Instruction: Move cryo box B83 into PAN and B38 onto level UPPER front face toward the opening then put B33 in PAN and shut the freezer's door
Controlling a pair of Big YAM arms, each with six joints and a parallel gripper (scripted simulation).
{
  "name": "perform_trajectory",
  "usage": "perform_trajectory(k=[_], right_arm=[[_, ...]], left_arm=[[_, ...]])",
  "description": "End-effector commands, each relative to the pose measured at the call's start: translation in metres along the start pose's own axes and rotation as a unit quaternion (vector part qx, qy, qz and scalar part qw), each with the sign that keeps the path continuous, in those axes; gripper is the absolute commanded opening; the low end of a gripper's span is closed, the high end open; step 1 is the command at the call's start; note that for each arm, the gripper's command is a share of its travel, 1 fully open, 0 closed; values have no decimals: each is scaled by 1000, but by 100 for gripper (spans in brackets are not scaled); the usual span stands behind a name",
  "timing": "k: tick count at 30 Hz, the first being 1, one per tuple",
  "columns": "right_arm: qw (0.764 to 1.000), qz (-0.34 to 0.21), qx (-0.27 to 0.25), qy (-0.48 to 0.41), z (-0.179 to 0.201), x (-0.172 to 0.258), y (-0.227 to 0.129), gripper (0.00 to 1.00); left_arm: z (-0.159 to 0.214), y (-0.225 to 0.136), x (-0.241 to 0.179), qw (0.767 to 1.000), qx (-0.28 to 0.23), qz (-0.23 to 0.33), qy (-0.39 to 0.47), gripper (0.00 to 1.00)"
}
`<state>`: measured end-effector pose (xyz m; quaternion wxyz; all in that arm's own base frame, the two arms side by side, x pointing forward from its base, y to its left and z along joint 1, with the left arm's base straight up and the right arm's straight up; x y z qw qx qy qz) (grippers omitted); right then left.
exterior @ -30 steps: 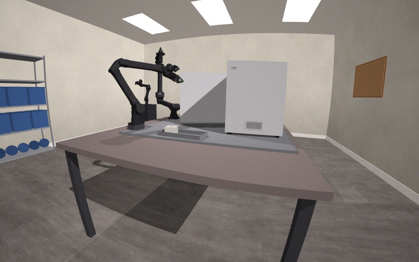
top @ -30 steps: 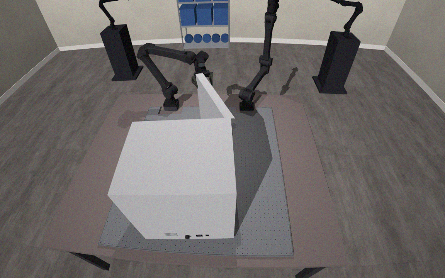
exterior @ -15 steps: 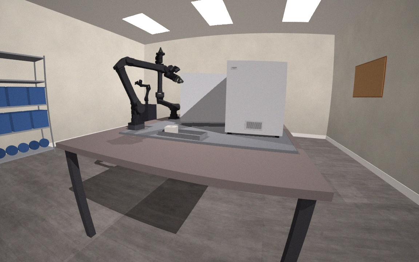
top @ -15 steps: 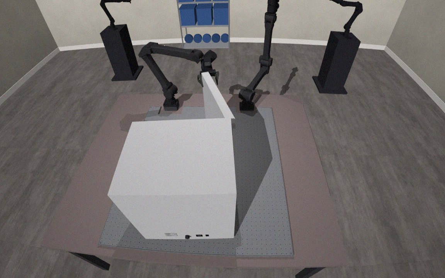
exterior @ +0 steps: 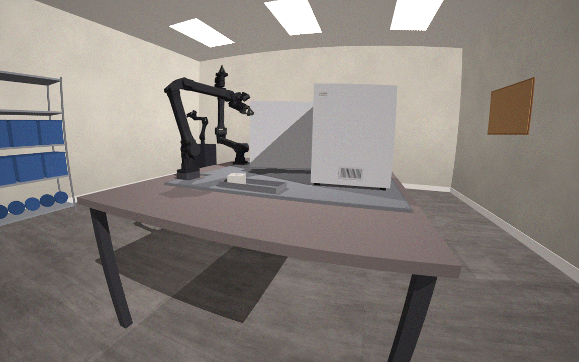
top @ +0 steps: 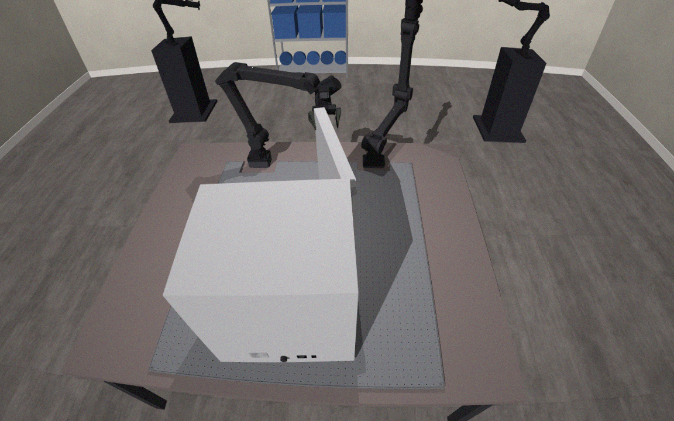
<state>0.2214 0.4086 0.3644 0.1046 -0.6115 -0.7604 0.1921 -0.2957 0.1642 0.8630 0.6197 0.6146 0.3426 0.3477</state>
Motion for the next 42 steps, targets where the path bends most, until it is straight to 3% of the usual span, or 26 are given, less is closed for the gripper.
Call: perform_trajectory(k=[1,27,42], right_arm=[[999,-7,-9,39,-29,22,-13,100],[997,44,-3,62,-31,88,-10,100],[996,48,-5,71,-41,78,-7,100]], left_arm=[[13,1,1,1000,18,-2,-6,0],[13,1,1,1000,18,-2,-6,0],[13,1,1,1000,18,-2,-6,0]])
Point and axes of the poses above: on each arm, the point where the finger pads meet when closed, its own y axis out along the fingers, its own x axis across the jaws, z = x × y, the point moved 2 cm from there along -y, back along the fingers, and after that the axes turned 3 degrees about -y, right-handed, at the moved point
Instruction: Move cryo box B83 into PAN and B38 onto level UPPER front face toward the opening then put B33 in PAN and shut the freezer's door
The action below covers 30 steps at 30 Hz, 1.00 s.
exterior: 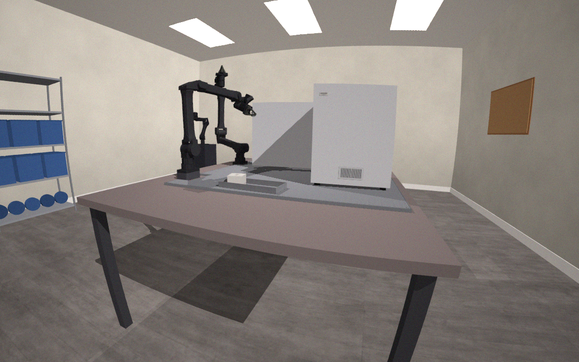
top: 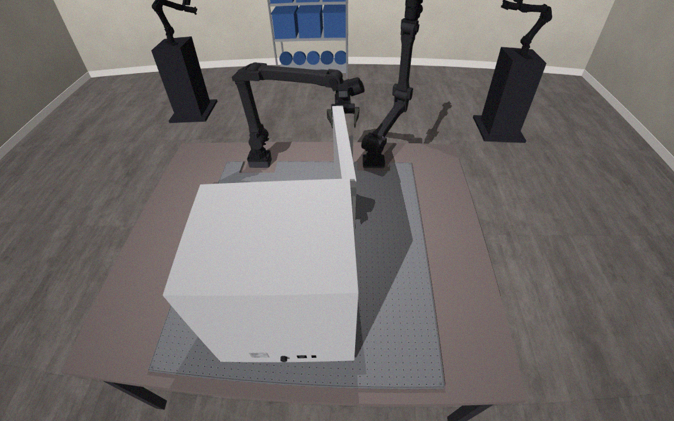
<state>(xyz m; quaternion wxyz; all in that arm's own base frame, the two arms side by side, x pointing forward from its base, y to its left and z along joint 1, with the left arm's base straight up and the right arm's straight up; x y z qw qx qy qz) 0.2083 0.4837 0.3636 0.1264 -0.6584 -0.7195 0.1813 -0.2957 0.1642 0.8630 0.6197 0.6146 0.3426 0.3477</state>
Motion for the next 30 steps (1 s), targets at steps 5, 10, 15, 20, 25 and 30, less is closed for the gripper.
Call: perform_trajectory(k=[5,10,15,20,25,30], right_arm=[[1000,-4,-9,30,-27,10,-6,100],[1000,-3,-9,30,-26,14,-7,100],[1000,-3,-9,30,-26,14,-7,100],[1000,-3,-9,30,-26,14,-7,100],[1000,-3,-9,30,-26,15,-8,100],[1000,-3,-9,30,-25,19,-11,100]], left_arm=[[13,1,1,1000,18,-2,-6,0],[13,1,1,1000,18,-2,-6,0],[13,1,1,1000,18,-2,-6,0],[13,1,1,1000,18,-2,-6,0],[13,1,1,1000,18,-2,-6,0],[13,1,1,1000,18,-2,-6,0]])
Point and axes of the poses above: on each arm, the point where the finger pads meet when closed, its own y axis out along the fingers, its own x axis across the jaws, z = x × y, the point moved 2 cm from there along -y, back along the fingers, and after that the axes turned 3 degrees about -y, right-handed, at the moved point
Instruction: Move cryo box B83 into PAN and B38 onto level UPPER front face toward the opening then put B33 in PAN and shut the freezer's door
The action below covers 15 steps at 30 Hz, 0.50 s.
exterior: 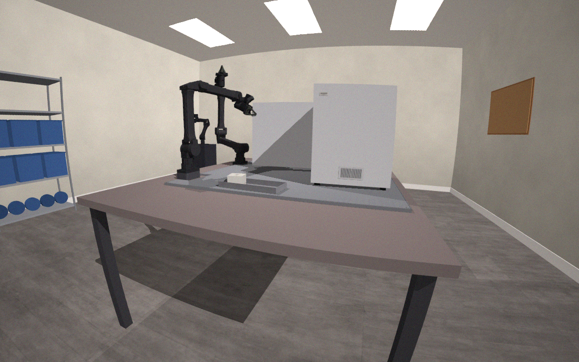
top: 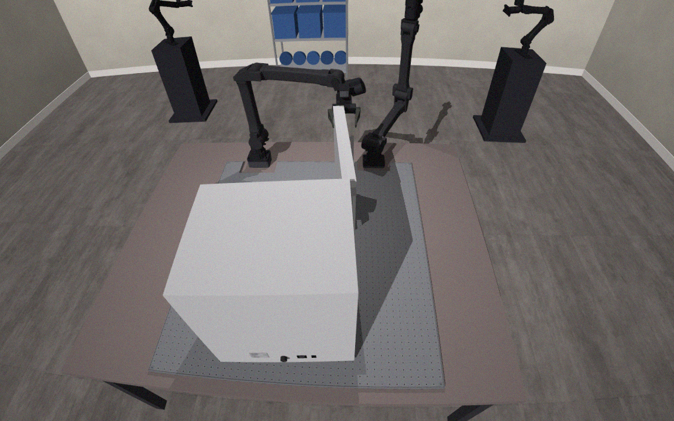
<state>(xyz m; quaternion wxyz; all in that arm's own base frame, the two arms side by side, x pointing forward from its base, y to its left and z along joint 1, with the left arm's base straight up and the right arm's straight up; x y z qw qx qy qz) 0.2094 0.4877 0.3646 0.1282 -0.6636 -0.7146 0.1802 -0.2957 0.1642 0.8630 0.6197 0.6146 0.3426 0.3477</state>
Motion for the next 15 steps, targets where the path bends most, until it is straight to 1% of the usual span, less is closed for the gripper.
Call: perform_trajectory(k=[1,15], right_arm=[[1000,-10,-9,26,-23,15,-12,100],[1000,-11,-9,26,-22,16,-14,100]], left_arm=[[13,1,1,1000,18,-2,-6,0],[13,1,1,1000,18,-2,-6,0]])
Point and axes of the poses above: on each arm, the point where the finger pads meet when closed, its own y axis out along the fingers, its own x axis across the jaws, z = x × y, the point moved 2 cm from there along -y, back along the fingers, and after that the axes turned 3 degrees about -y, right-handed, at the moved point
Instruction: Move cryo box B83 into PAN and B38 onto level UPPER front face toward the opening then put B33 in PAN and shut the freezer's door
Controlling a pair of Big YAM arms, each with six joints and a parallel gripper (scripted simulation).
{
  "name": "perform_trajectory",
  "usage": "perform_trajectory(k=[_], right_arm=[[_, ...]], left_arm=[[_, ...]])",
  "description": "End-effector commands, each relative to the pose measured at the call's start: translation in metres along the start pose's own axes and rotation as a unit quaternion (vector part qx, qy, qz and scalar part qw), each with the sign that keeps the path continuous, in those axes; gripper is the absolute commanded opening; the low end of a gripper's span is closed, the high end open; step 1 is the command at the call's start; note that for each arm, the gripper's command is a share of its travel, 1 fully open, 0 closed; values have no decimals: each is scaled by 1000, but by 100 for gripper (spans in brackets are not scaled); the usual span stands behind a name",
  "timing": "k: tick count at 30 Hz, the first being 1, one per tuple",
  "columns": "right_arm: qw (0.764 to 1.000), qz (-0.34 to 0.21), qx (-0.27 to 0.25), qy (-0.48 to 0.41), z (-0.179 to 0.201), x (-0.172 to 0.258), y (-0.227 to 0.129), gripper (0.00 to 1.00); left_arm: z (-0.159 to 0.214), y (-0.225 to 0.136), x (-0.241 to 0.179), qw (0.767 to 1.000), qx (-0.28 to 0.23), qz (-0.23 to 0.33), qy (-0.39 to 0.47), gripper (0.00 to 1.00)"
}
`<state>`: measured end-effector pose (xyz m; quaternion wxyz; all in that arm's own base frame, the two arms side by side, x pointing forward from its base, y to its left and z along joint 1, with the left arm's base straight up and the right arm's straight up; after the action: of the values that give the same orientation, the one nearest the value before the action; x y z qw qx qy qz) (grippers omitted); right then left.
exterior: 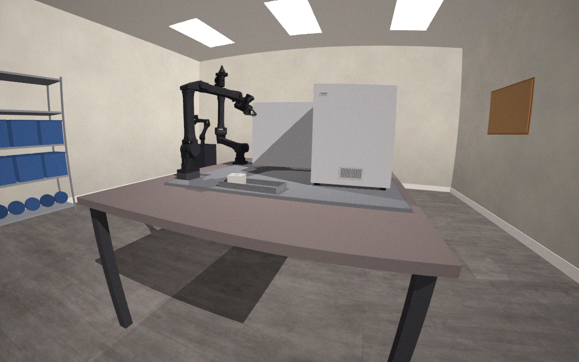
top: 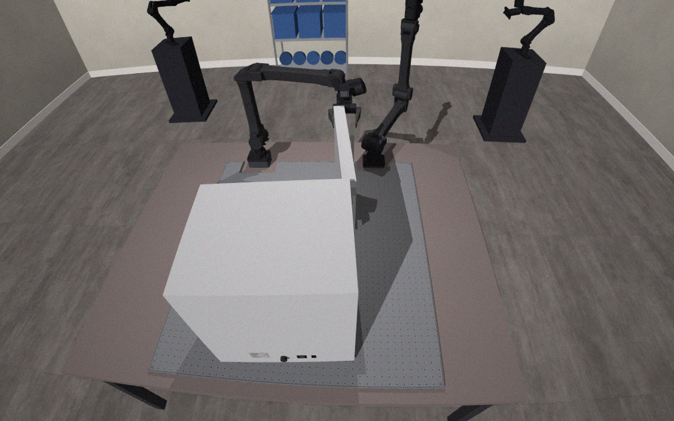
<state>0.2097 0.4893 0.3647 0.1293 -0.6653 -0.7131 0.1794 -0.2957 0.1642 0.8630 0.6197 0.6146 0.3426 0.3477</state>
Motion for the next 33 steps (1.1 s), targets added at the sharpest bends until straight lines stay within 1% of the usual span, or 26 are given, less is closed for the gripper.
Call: perform_trajectory(k=[1,16,17,18,28,29,33], right_arm=[[1000,-13,-9,24,-21,14,-15,100],[1000,-10,-9,25,-21,18,-15,100],[1000,-5,-7,22,-18,9,-10,100],[999,-32,-8,4,-13,1,-12,100],[1000,-25,-8,7,-15,-11,-5,100],[1000,-18,-3,-10,0,-2,5,100],[1000,-25,-8,7,-15,-16,-4,100]], left_arm=[[13,1,1,1000,18,-2,-6,0],[13,1,1,1000,18,-2,-6,0],[13,1,1,1000,18,-2,-6,0],[13,1,1,1000,18,-2,-6,0],[13,1,1,1000,18,-2,-6,0],[13,1,1,1000,18,-2,-6,0],[13,1,1,1000,18,-2,-6,0]])
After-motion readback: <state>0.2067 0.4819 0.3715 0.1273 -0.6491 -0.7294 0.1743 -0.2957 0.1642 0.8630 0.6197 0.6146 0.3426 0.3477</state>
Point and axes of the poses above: on each arm, the point where the finger pads meet when closed, its own y axis out along the fingers, its own x axis across the jaws, z = x × y, the point moved 2 cm from there along -y, back along the fingers, and after that the axes turned 3 degrees about -y, right-handed, at the moved point
